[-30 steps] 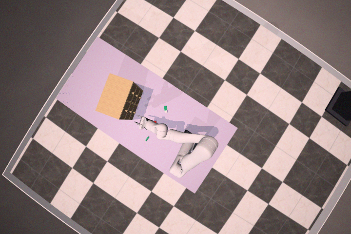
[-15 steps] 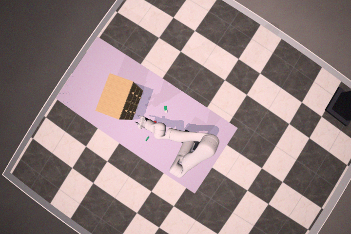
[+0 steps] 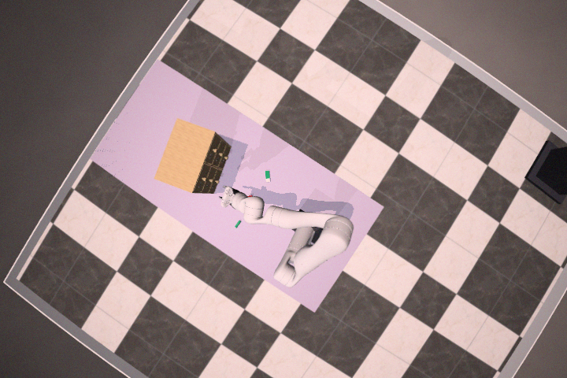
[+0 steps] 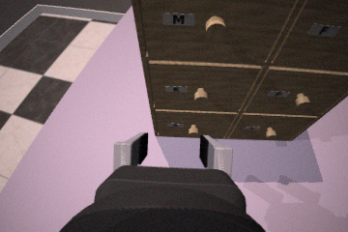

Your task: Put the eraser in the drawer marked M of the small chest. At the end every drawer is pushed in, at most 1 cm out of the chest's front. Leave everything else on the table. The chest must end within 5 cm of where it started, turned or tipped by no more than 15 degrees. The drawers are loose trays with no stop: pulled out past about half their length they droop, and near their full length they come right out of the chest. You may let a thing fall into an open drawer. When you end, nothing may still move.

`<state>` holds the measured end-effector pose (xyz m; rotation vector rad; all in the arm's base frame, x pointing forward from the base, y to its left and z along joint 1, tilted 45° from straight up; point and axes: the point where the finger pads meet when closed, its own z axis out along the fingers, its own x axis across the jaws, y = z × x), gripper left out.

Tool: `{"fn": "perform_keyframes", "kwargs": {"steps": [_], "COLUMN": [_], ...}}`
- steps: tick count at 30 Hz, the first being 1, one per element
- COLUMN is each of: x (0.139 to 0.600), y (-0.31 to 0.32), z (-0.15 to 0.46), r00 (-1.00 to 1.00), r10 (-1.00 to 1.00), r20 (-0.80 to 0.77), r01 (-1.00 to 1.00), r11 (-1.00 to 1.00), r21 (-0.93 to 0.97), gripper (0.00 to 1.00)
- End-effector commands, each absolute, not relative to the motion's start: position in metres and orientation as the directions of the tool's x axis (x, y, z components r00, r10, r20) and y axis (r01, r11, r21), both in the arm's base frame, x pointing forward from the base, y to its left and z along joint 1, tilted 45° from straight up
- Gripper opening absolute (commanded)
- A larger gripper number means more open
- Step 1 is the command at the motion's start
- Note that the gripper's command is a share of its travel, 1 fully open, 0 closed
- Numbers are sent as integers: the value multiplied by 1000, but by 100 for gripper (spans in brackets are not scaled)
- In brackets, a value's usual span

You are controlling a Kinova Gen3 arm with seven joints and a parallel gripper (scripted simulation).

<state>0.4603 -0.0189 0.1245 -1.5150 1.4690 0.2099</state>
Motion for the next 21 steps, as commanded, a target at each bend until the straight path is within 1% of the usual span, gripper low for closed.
{"fn": "perform_keyframes", "kwargs": {"steps": [1, 21], "x": [461, 452], "y": [-22, -33], "z": [126, 134], "r00": [257, 256], "r10": [-670, -671], "r20": [-696, -696], "r01": [-850, -914], "r11": [186, 66], "r21": [-493, -400], "gripper": [100, 100]}}
